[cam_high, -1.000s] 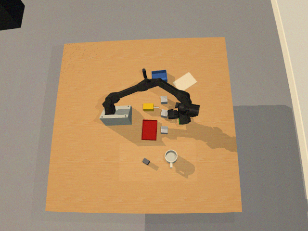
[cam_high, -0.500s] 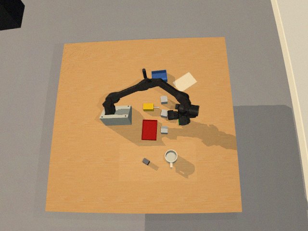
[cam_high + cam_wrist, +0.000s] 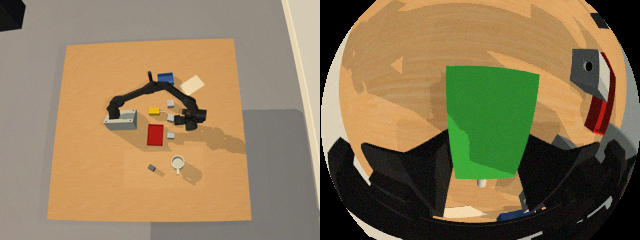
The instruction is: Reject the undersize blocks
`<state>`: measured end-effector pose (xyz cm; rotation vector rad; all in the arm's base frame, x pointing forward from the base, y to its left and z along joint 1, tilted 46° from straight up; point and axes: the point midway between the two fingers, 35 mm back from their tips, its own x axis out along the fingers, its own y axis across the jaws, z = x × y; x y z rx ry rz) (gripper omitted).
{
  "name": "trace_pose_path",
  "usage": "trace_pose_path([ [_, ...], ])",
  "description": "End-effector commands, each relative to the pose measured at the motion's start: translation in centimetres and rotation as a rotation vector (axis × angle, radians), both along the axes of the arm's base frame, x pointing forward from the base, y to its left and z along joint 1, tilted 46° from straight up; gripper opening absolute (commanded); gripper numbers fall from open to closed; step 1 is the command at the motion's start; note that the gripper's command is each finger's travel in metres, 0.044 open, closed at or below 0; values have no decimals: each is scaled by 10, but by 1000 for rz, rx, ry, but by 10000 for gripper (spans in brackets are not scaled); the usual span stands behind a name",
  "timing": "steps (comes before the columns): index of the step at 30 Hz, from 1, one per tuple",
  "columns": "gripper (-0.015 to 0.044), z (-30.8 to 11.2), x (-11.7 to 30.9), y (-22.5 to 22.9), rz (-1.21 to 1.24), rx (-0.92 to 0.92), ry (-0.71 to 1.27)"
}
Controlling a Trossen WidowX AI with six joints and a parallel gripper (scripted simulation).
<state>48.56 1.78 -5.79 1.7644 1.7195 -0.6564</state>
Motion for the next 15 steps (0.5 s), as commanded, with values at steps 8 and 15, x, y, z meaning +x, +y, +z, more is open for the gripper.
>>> trace_pose_path([
  [8, 315, 0, 0, -1, -1, 0, -1],
  [15, 440, 52, -3, -54, -6, 0, 2],
])
